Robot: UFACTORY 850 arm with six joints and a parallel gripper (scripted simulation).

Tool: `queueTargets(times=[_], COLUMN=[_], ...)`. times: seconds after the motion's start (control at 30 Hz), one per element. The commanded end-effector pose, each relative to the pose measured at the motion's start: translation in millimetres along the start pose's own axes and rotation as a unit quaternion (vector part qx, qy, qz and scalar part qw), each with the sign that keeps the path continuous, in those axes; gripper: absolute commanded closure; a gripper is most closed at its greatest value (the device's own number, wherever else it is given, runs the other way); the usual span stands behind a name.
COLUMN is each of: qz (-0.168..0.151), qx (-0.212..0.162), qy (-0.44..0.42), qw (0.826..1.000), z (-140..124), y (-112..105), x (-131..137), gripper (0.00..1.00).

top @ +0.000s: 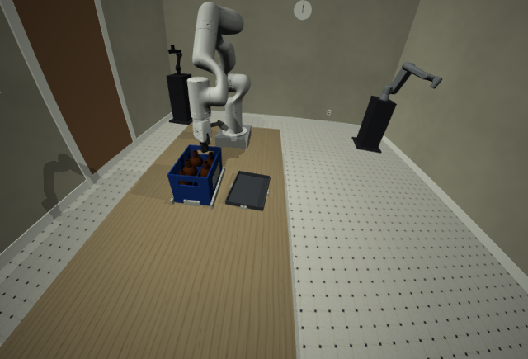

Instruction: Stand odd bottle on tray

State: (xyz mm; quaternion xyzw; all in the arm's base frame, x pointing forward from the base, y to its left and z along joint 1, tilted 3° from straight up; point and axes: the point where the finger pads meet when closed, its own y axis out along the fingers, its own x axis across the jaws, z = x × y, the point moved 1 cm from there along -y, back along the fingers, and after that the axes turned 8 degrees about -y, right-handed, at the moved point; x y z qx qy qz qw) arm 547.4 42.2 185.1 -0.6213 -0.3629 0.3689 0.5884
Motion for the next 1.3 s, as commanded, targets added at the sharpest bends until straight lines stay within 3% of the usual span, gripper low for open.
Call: queueTargets(times=[0.0, 0.1, 0.2, 0.33, 0.37, 0.6, 0.9, 0.93, 1.27], qz=[-0.001, -0.001, 0.0, 0.0, 0.0, -0.001, -0.001, -0.001, -0.001], qx=[-0.001, -0.001, -0.001, -0.001, -0.001, -0.001, -0.001, -0.001, -0.001], qy=[0.0, 0.0, 0.0, 0.0, 0.0, 0.0, 0.0, 0.0, 0.0], qw=[1.0, 1.0, 1.0, 1.0, 1.0, 1.0, 1.0, 1.0, 1.0], z=[-0.7, -2.2, -44.5, -53.7, -75.5, -122.1, -126.4, -126.4, -126.4], y=[-0.9, -0.9, -2.0, -2.1, -2.1, -1.2, -1.1, -1.1, -1.1], x=[0.4, 0.5, -0.9, -1.7, -4.4, -13.8, -14.9, -14.9, -14.9], gripper=[1.0, 1.0, 1.0, 1.0, 1.0, 1.0, 1.0, 0.35, 0.35])
